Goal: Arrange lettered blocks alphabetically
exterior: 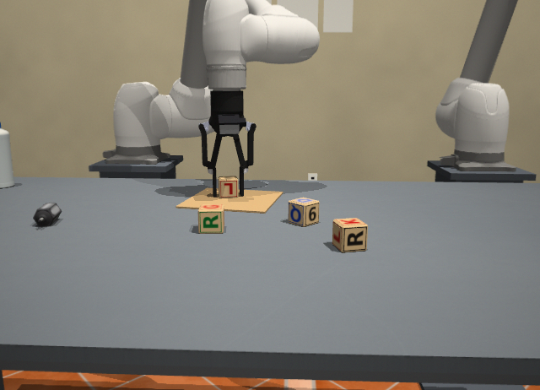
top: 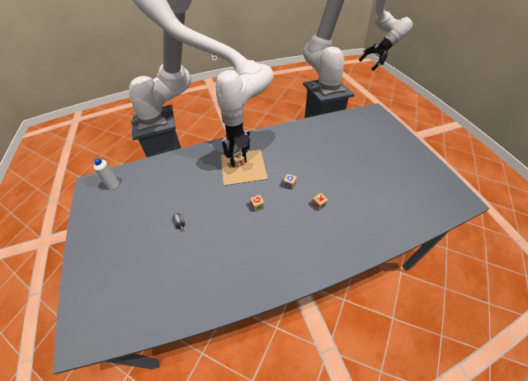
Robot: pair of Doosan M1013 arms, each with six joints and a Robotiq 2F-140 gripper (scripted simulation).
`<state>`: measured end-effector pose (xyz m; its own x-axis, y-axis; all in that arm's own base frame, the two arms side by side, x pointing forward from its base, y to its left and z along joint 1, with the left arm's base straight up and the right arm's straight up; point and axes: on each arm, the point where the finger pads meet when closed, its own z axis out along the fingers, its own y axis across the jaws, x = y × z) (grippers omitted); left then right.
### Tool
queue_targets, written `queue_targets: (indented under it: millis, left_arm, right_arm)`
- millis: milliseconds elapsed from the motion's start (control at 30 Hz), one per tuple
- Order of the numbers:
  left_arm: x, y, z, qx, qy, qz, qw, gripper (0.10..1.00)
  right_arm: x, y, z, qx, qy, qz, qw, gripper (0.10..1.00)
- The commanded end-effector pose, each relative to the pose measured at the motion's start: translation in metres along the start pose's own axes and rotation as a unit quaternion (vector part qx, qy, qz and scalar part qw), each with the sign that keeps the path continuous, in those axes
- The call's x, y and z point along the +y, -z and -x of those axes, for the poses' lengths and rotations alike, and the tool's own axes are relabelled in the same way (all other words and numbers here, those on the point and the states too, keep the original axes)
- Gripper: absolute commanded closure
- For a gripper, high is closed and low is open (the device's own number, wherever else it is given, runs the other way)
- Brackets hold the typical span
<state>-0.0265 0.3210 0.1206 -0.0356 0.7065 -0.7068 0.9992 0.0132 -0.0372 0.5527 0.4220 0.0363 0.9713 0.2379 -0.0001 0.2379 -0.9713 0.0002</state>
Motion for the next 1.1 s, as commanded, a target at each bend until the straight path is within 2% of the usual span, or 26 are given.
queue_targets:
  millis: [0, 167, 200, 1067]
  left_arm:
    - [-0.0001, 0.0005, 0.0, 0.0, 0.0, 0.0, 1.0, 0.098]
    - [-0.0001, 0.0005, 0.0, 0.0, 0.0, 0.0, 1.0, 0.098]
    - [-0.0001, 0.0005, 0.0, 0.0, 0.0, 0.0, 1.0, 0.098]
    - [-0.0001, 0.0005, 0.0, 0.0, 0.0, 0.0, 1.0, 0.098]
  right_arm:
    - [-0.0002, 0.0008, -0.0004, 0.001, 0.0, 0.0, 1.0, 0.659]
    - [-0.0002, 0.0008, -0.0004, 0.001, 0.0, 0.0, 1.0, 0.659]
    - [-0.0002, 0.0008, -0.0004, 0.001, 0.0, 0.0, 1.0, 0.768]
    - [-0.0002, 0.0008, -0.0004, 0.001, 0.0, 0.0, 1.0, 0.768]
